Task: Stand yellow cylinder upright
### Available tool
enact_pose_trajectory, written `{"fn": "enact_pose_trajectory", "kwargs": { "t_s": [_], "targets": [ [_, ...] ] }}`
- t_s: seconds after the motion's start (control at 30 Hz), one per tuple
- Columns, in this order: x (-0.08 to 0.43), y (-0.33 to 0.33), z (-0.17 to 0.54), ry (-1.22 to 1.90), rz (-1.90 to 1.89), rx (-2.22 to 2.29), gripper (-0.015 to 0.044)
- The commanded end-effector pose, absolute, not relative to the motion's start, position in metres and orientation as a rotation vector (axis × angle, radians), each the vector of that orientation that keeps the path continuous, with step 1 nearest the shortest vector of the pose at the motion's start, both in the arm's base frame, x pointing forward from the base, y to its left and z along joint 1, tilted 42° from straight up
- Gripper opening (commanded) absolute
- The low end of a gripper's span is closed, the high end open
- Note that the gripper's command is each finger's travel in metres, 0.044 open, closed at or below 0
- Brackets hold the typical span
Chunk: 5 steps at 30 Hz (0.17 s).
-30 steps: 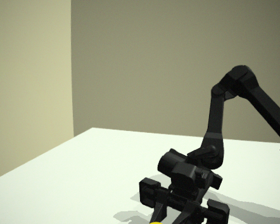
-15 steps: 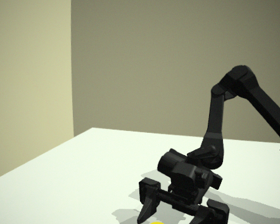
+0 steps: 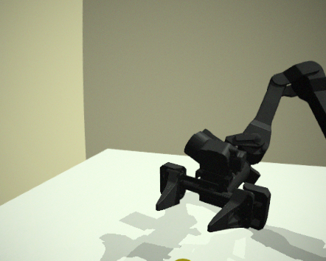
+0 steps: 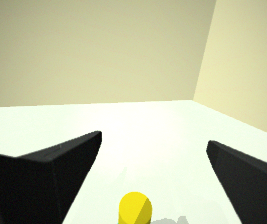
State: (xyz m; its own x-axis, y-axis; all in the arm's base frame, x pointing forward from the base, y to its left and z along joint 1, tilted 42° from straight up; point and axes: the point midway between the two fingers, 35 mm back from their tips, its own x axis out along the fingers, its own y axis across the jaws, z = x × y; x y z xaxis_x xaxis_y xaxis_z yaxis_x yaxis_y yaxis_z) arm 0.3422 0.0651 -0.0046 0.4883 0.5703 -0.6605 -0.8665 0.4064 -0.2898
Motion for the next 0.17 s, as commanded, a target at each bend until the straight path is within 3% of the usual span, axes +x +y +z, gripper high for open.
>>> {"fn": "enact_pose_trajectory", "kwargs": {
  "t_s": [0.0,0.13],
  "targets": [
    [0.339,0.069,-0.003,0.535,0.953,-0.656,0.04],
    [0.351,0.075,-0.018,0.736,0.939,-0.626,0.04]
  ]
}}
